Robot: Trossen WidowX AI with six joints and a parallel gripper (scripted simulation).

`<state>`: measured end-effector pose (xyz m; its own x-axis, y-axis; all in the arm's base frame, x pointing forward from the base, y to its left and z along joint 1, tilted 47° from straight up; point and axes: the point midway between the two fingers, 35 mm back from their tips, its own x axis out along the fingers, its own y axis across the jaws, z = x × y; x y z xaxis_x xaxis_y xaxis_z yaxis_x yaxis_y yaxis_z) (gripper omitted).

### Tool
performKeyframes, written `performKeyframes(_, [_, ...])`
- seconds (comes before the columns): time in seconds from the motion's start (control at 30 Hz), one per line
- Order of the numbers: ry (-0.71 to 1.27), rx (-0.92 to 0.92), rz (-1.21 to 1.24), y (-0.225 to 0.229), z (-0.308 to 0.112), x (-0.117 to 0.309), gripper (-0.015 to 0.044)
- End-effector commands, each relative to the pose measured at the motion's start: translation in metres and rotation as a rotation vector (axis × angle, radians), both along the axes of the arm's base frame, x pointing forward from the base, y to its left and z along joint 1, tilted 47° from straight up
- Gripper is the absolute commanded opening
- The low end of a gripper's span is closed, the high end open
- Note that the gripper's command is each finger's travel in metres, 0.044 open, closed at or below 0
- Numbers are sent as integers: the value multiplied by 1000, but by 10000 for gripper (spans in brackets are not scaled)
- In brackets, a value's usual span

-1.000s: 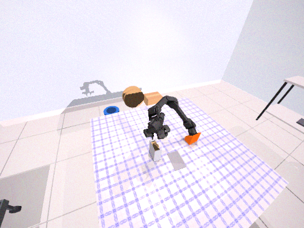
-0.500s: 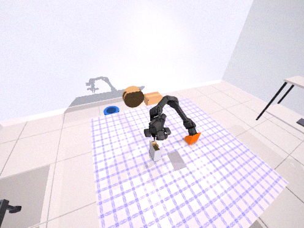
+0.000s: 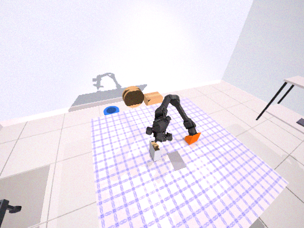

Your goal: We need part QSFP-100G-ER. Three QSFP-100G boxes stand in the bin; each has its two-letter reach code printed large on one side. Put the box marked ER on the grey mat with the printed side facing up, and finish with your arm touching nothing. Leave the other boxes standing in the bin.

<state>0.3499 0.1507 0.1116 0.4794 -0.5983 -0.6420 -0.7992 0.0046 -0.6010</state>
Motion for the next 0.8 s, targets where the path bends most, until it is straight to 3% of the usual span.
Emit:
performKeyframes(0.0, [-113,63,-34,2,-1,-1,0])
performKeyframes(0.77, [-604,428,-201,9,-8,-12,0])
